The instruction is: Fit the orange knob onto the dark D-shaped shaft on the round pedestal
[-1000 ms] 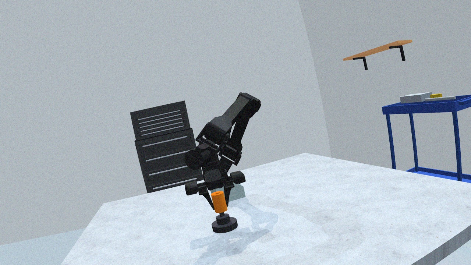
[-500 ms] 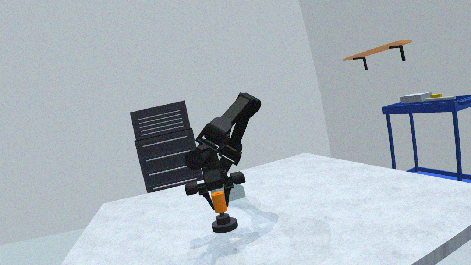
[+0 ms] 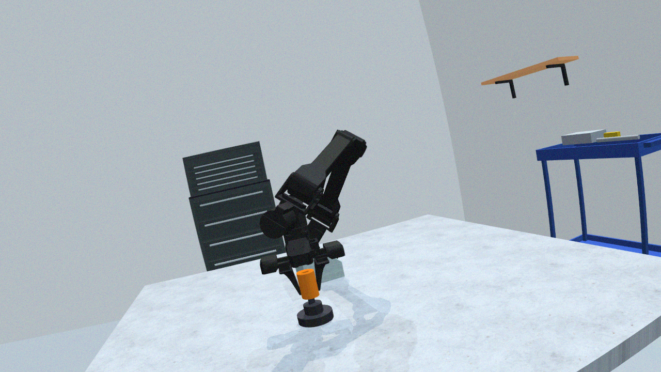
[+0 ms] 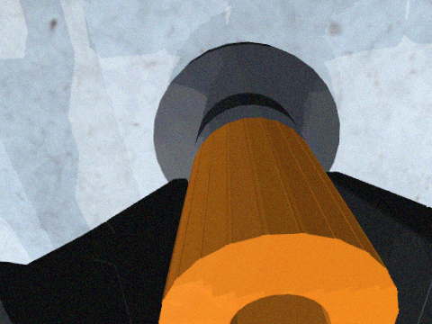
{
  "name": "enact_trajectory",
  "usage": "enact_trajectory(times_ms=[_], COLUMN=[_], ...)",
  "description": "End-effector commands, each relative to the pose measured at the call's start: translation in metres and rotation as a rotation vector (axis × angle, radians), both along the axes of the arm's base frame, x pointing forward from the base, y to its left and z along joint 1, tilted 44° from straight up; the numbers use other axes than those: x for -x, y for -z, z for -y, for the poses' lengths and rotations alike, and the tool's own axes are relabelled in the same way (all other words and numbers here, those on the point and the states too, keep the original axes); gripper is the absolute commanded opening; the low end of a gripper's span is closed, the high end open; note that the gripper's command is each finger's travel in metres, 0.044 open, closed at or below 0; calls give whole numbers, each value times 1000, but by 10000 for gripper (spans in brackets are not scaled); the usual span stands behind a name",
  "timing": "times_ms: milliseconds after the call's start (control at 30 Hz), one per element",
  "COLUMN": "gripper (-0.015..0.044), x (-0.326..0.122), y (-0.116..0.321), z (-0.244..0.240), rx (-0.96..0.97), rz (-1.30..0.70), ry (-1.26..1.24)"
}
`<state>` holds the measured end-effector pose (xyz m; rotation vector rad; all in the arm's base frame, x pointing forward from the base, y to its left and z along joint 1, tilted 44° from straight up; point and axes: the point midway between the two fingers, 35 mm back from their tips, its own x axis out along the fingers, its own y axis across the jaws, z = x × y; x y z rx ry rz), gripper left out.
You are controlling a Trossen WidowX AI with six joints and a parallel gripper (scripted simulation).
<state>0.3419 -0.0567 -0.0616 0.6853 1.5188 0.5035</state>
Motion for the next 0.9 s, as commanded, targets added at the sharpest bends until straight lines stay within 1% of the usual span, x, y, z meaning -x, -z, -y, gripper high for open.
enact_trajectory(times_ms=[0,433,533,667,867], gripper=[0,0,0,0,0], x=[0,4,4,3,2], y=[1,-2,-3,-3,-3], z=[-1,2,2,3,3], rx=[-1,-1,-2,-4,-4], rz=[-1,-2,-38,-138,-145], ry=[6,6,45,151,158])
